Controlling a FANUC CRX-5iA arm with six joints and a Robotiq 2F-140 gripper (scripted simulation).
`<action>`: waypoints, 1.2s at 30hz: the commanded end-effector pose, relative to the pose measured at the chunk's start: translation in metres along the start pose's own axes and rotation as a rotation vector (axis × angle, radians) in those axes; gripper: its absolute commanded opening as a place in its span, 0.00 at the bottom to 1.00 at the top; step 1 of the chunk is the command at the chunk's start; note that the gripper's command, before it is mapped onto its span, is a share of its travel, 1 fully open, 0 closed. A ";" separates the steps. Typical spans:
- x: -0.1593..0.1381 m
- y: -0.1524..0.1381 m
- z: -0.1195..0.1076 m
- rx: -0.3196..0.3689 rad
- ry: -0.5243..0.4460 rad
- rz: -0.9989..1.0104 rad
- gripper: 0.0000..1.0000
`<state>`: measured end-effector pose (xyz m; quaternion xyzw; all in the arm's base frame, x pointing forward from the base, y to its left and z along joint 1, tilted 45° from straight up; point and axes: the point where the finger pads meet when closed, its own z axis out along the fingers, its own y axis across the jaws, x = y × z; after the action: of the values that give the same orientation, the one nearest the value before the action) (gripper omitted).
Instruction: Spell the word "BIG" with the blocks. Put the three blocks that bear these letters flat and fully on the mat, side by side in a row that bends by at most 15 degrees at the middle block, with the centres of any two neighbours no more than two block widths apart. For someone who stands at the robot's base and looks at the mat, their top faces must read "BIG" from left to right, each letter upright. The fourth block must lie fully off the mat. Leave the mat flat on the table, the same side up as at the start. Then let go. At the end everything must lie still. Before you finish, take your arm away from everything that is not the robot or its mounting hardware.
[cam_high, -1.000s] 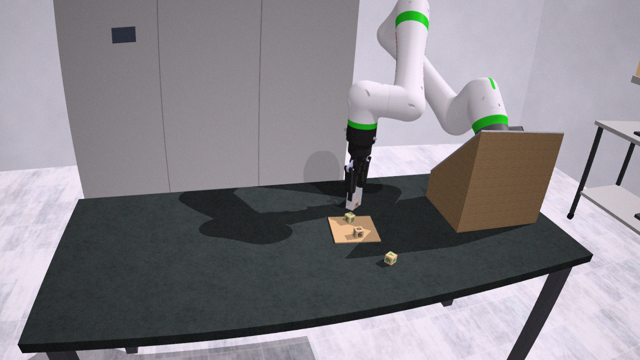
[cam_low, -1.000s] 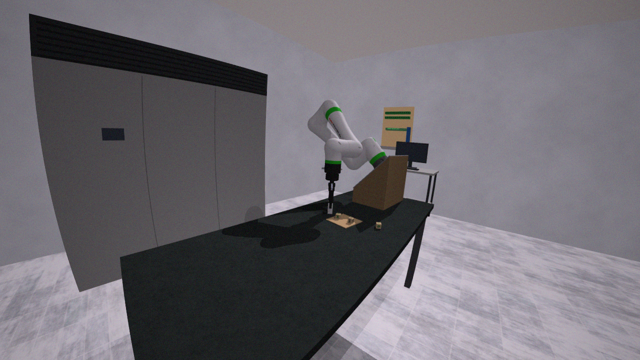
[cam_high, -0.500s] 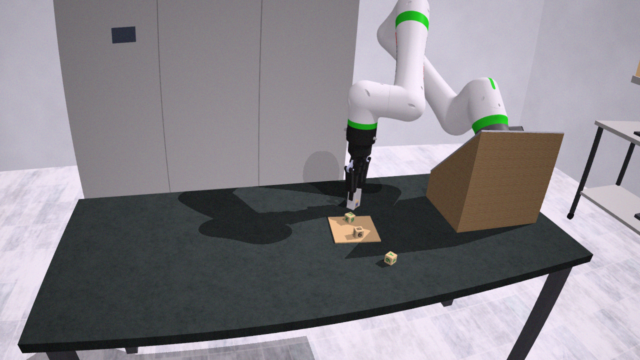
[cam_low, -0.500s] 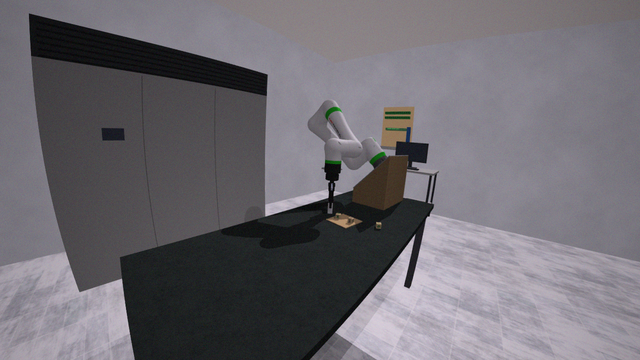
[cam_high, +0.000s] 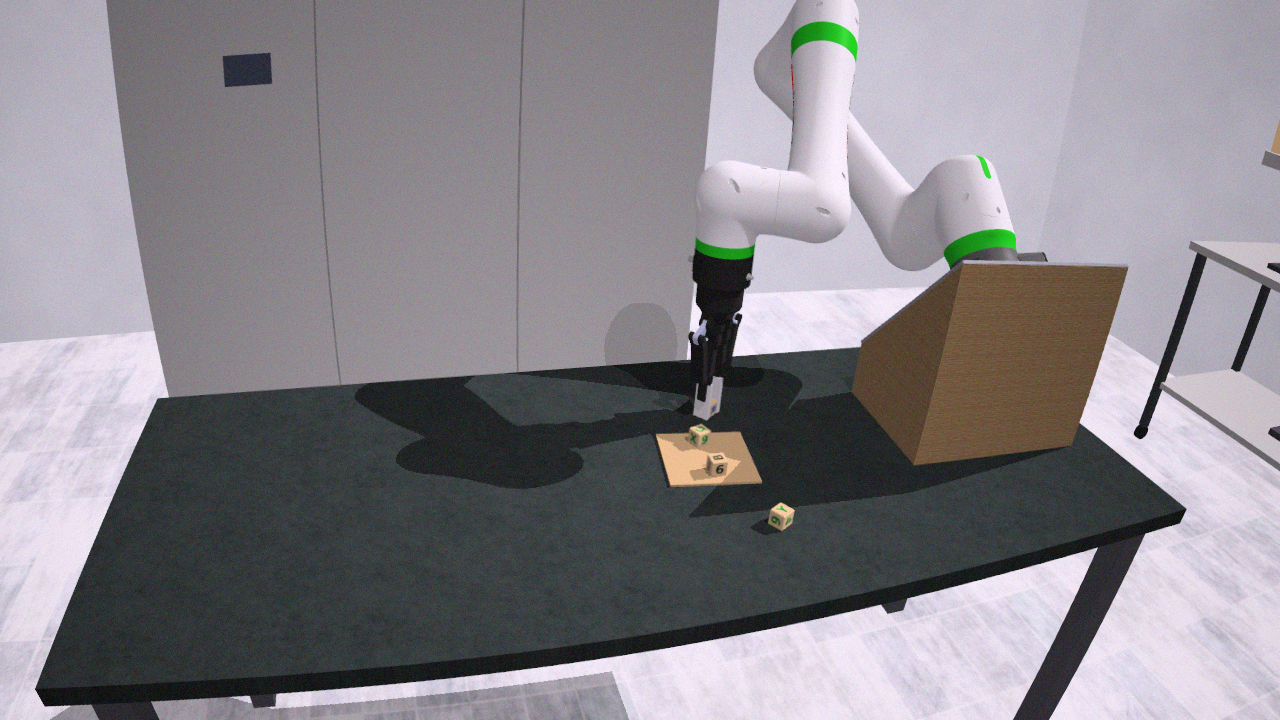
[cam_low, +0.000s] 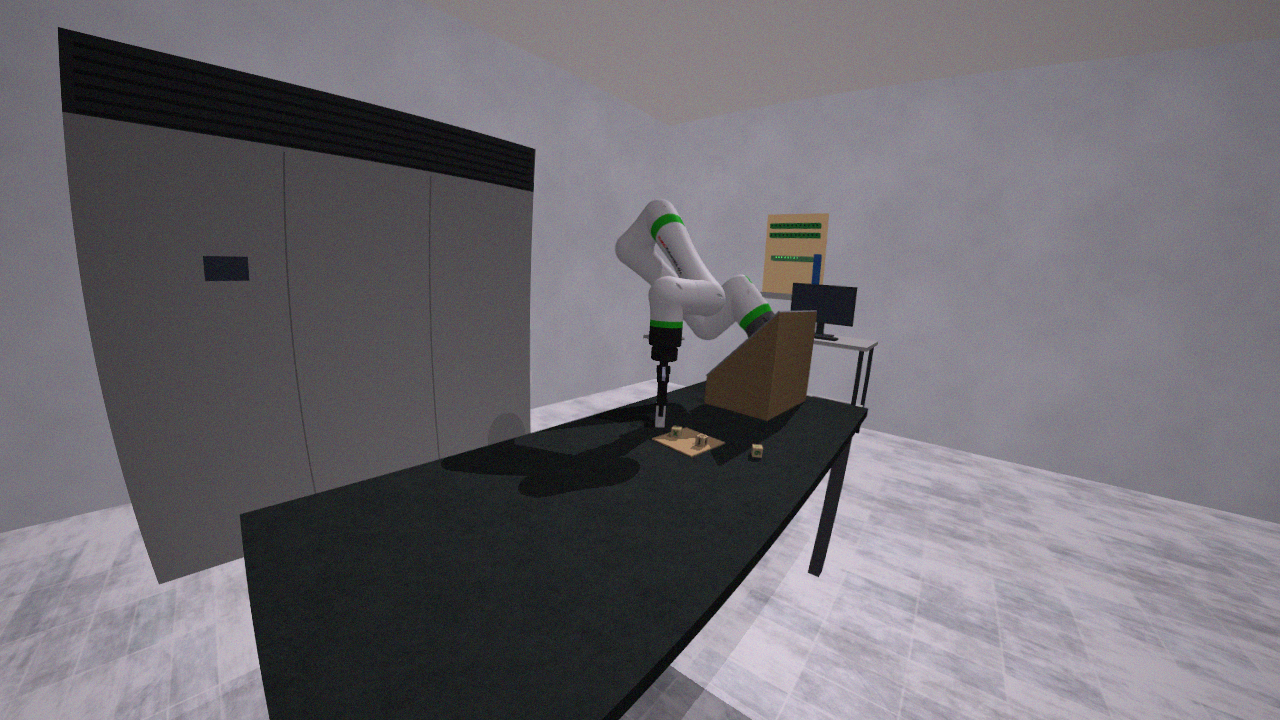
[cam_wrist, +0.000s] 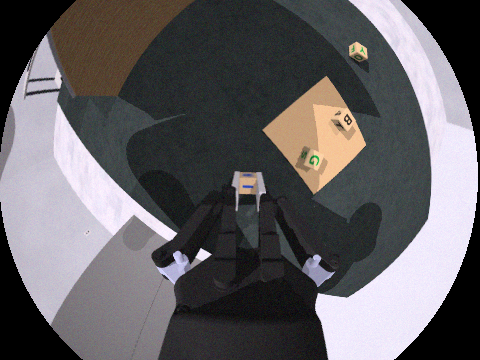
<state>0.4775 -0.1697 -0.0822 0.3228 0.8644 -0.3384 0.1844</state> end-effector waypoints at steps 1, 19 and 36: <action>0.000 0.000 0.000 0.000 0.000 0.000 0.13; 0.000 0.000 -0.006 0.000 0.000 0.000 0.13; 0.000 0.000 -0.096 0.000 0.000 0.000 0.13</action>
<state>0.4691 -0.1103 -0.0249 0.3219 0.8653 -0.3366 0.1854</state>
